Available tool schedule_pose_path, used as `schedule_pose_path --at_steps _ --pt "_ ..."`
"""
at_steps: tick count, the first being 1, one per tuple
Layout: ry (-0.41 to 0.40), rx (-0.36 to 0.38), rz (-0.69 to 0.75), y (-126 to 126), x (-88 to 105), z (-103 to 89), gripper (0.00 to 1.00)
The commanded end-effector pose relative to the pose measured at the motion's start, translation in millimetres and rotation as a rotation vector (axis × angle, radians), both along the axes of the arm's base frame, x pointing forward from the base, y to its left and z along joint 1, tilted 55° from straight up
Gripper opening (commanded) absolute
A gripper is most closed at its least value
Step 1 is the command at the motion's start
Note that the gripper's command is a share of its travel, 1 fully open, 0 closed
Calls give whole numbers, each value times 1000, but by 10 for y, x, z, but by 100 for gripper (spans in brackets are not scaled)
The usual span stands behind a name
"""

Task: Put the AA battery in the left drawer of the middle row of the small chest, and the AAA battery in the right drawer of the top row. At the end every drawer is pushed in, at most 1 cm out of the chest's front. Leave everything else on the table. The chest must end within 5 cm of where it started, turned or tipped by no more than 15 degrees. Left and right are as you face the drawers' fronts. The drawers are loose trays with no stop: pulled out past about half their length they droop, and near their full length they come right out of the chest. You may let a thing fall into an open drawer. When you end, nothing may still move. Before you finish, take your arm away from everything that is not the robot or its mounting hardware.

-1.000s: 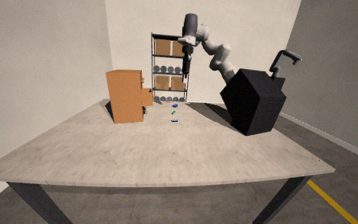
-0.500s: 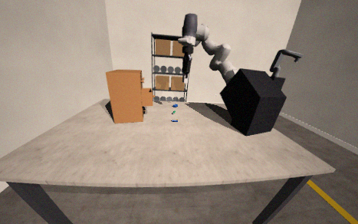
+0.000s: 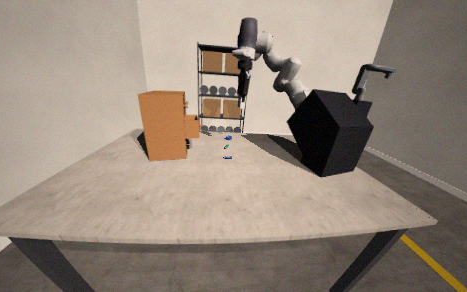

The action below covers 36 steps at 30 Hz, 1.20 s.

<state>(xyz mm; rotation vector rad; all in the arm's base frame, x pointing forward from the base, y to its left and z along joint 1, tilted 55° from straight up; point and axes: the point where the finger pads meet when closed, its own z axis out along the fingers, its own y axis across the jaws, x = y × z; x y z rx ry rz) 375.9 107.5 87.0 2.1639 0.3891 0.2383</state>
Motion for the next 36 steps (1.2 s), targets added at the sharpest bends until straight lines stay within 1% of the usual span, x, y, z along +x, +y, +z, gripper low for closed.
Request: schedule_pose_path --at_steps 1,3,4,5,6,8,9,11,12,17,18,25,26,30,31,36 --pt "7 -4 0 -5 -9 -3 20" --pt "3 -1 2 -2 5 -2 20" --pt "18 -7 14 -21 36 -16 20" --pt "52 -21 40 -66 108 -47 20" --pt "108 -43 84 -145 222 -100 20" --pt "108 -43 84 -145 222 -100 20" --pt "185 -74 143 -259 371 -173 20" --pt "185 -74 143 -259 371 -173 20" --pt "277 -112 214 -408 539 -263 20" --pt "277 -112 214 -408 539 -263 20" --pt "374 -152 288 -586 709 -364 20" --pt "378 -154 292 -586 709 -364 20" --pt "481 -197 370 -777 863 -469 20" --pt "481 -197 370 -777 863 -469 20" --pt "577 -236 442 -964 991 -567 20" --pt "577 -236 442 -964 991 -567 20"
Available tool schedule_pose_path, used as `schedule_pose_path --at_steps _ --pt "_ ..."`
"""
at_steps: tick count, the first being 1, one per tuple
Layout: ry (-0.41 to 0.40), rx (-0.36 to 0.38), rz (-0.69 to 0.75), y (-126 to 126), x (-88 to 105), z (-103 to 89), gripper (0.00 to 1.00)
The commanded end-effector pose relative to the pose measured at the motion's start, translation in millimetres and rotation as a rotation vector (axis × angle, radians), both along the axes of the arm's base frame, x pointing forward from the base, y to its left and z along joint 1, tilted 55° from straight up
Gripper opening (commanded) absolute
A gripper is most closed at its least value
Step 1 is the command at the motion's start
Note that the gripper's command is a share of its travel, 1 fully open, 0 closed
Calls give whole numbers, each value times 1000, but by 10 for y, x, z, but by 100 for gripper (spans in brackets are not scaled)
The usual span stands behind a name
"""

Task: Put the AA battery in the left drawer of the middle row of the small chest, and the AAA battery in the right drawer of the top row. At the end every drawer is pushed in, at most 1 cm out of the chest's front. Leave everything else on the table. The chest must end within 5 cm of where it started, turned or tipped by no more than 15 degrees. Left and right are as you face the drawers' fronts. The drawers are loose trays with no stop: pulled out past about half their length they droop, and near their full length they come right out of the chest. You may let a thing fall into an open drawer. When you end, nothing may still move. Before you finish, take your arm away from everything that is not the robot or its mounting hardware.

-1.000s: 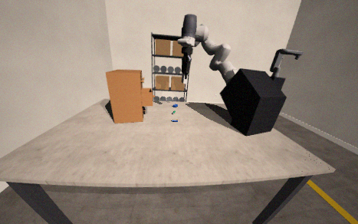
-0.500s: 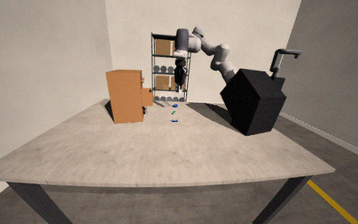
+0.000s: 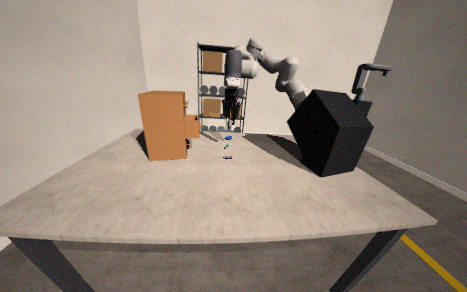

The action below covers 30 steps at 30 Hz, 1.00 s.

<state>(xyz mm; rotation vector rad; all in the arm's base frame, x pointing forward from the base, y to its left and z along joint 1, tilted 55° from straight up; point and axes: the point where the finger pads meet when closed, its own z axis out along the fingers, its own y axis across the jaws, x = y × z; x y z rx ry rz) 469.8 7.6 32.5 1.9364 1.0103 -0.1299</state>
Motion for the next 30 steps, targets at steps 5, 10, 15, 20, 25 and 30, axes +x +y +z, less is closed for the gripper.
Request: schedule_pose_path --at_steps 5,10,15,20,25,30 --pt "187 -67 160 -129 146 -105 20" --pt "285 -106 232 -332 245 -207 20" --pt "304 -113 246 -372 263 -226 17" --pt "304 -113 246 -372 263 -226 17" --pt "304 -113 246 -372 263 -226 17" --pt "304 -113 246 -372 263 -226 17"
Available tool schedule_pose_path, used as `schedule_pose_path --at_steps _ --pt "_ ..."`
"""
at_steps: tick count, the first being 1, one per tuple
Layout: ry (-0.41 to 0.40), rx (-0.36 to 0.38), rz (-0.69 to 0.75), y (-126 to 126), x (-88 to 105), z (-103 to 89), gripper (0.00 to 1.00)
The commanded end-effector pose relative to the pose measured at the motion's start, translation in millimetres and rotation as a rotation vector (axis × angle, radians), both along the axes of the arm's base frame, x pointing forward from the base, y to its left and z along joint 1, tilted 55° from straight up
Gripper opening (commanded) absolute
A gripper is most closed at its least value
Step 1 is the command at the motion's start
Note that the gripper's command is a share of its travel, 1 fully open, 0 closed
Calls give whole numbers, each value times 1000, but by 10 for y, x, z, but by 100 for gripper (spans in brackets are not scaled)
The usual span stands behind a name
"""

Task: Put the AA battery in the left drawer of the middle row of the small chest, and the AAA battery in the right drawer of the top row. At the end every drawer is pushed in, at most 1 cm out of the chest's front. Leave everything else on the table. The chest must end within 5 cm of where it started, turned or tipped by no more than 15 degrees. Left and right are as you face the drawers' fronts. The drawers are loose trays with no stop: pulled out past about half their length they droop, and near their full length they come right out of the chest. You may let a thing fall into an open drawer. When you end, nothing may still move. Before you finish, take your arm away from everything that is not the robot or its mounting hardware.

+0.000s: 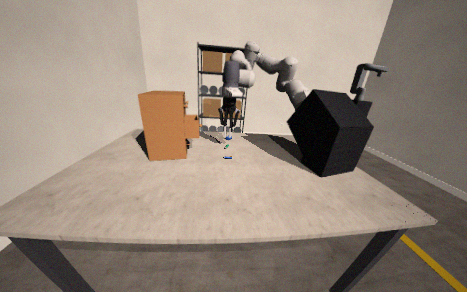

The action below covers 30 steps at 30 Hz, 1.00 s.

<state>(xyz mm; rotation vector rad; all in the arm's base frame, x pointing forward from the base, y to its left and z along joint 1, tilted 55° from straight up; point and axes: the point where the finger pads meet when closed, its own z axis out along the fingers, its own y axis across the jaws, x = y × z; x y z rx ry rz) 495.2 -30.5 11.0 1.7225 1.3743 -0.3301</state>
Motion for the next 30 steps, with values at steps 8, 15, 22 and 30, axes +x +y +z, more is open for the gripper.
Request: schedule_pose_path --at_steps 8,15,22,30 --pt "21 -5 18 4 11 -16 17" --pt "21 -5 18 -34 26 -45 17" --pt "21 -5 18 -151 74 -135 17" --pt "21 -5 18 -270 122 -226 17"
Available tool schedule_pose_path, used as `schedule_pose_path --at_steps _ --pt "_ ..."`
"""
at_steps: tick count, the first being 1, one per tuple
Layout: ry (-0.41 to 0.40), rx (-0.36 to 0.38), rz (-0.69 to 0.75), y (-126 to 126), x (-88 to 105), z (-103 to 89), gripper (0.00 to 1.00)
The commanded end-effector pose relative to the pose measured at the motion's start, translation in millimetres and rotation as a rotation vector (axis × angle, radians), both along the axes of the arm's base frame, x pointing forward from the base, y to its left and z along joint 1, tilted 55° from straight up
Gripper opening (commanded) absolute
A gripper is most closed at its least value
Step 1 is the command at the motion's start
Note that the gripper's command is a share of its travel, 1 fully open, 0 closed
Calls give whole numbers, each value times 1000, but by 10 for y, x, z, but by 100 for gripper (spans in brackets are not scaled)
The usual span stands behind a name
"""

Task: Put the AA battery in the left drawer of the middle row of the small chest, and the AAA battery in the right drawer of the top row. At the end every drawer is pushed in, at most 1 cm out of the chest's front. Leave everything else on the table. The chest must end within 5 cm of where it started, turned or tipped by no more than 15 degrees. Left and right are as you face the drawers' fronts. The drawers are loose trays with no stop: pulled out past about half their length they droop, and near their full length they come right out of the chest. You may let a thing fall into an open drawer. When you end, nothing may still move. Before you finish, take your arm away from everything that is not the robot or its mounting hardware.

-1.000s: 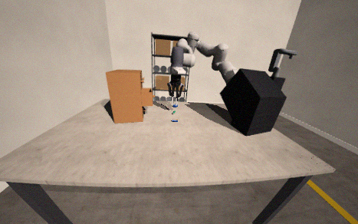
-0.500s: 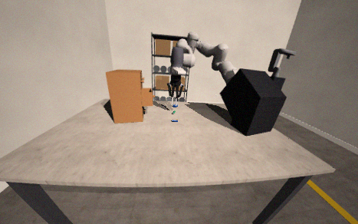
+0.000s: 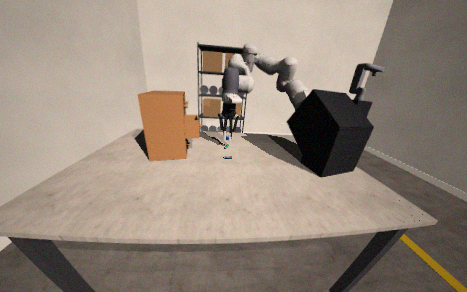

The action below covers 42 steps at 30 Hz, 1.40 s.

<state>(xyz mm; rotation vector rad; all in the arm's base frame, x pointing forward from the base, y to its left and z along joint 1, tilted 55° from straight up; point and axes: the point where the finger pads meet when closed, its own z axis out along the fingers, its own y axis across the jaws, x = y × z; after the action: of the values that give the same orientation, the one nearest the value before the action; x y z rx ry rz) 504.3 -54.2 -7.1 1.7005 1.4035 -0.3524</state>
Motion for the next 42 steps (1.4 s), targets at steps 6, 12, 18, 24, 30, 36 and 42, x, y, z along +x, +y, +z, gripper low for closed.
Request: schedule_pose_path --at_steps 6,12,18,24,30,36,42 --pt "-6 7 1 -118 66 -109 17" --pt "-6 7 1 -147 77 -131 17" --pt "-6 7 1 -147 77 -131 17" --pt "-6 7 1 -147 77 -131 17" --pt "-6 7 1 -147 77 -131 17" --pt "-6 7 1 -147 77 -131 17" --pt "-6 7 1 -181 91 -157 17"
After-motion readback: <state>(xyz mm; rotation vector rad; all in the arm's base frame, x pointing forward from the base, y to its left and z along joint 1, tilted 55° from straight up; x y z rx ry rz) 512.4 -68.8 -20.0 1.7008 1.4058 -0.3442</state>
